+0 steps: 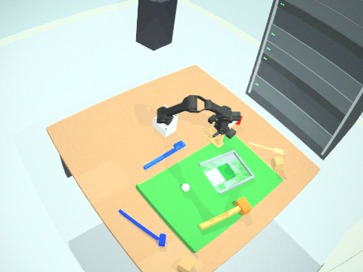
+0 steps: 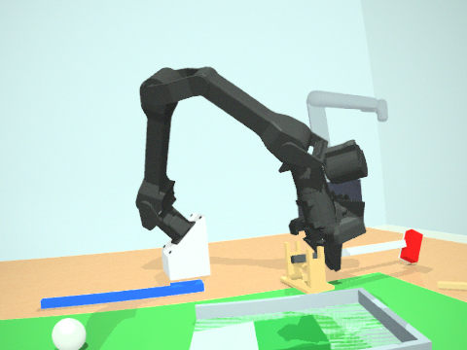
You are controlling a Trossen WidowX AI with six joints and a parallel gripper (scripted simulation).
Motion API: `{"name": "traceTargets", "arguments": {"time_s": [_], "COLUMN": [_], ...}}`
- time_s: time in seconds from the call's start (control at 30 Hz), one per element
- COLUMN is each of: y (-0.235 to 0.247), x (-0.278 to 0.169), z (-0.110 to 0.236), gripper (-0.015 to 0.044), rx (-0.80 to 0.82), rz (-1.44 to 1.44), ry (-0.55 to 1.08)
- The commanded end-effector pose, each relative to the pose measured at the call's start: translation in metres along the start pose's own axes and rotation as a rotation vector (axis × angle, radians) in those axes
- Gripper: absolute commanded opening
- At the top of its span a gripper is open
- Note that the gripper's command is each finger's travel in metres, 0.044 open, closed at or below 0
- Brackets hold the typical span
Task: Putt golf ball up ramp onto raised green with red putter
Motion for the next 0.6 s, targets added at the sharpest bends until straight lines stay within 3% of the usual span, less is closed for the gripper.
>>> {"name": "traceTargets", "arguments": {"time_s": [0.0,0.17,0.57], "y": [0.0,-0.001,0.003], "x": [0.0,0.005,0.023], "z": [0.001,0.013,0.097], "gripper": [0.0013,0.0,0.0], "rx": [0.001,0.001,0.002], "rz": [0.0,0.0,0.001], "ry": [-0.001,-0.002,-0.003]}}
Point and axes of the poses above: the point midway between the two fingers, 35 mm back from their tips, its own z axis back along the fingers, its own y axis across the jaws, x = y × z, the point moved 7 cm from there along z, back along the fingers, and after that the axes turned 8 degrees about -z, right-handed, at the moved point
